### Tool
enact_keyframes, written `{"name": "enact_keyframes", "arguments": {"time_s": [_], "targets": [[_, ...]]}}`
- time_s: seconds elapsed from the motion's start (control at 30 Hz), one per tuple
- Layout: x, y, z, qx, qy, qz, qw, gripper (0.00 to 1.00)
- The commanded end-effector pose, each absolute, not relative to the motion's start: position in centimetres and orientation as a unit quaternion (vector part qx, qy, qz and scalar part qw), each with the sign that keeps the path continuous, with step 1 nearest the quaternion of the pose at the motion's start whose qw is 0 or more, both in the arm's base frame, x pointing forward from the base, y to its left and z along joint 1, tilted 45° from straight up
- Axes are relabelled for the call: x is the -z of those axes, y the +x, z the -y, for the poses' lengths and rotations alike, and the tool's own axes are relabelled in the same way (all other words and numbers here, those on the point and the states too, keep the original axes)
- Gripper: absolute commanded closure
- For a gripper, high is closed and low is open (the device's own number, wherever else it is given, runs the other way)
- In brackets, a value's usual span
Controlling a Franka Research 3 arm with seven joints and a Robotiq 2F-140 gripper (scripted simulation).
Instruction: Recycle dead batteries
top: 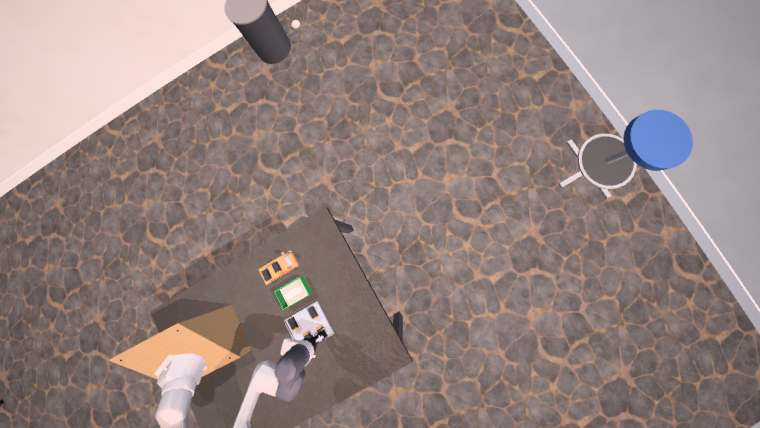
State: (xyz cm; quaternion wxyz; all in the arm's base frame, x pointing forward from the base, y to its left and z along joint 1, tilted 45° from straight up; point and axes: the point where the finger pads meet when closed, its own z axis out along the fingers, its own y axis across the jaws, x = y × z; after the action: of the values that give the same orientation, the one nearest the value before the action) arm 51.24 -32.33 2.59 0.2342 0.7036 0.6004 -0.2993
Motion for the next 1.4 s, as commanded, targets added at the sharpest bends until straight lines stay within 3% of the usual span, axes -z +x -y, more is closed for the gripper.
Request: {"name": "enact_keyframes", "arguments": {"time_s": [0.0,0.43,0.63,1.37], "targets": [[-3.8,51.5,31.0,0.3,0.702,-0.602,0.233,0.84],[-4.9,51.8,29.9,0.3,0.702,-0.602,0.233,0.84],[-9.6,52.7,25.4,0.3,0.702,-0.602,0.233,0.84],[-9.6,52.7,25.3,0.301,0.699,-0.606,0.232,0.84]]}}
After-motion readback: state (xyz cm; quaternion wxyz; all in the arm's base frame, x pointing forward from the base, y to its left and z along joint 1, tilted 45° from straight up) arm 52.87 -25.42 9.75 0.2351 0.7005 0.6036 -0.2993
